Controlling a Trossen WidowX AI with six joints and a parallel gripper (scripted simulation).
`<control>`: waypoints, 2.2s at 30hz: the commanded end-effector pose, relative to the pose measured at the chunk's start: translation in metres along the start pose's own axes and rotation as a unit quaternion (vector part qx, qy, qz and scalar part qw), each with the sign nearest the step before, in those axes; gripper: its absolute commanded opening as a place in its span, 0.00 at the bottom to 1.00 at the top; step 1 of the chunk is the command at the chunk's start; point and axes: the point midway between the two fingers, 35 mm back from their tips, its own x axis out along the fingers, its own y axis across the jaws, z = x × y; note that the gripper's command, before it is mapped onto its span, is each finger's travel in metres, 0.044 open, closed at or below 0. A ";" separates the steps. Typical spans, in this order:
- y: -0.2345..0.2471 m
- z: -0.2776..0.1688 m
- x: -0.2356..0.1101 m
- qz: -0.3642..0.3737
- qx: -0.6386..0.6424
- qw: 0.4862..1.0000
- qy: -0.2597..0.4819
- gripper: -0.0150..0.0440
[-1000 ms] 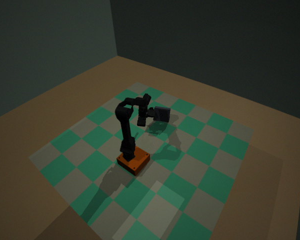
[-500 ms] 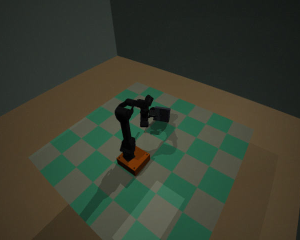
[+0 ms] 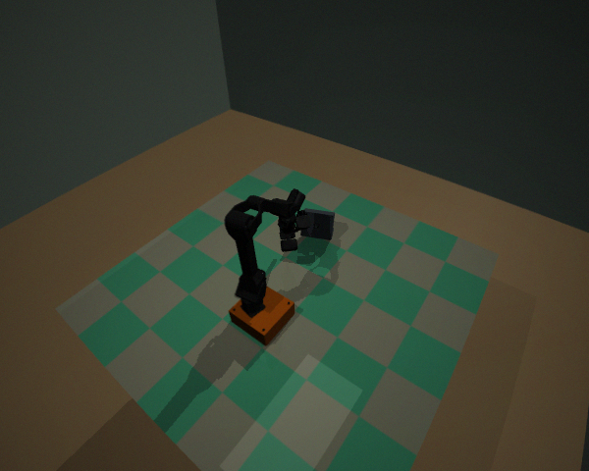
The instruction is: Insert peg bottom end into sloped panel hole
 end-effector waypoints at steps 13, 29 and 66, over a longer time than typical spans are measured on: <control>-0.004 0.013 -0.002 0.037 -0.066 0.997 -0.016 0.25; -0.009 0.026 -0.005 0.070 -0.133 0.988 -0.040 0.25; -0.023 0.053 -0.019 0.125 -0.292 0.941 -0.119 0.25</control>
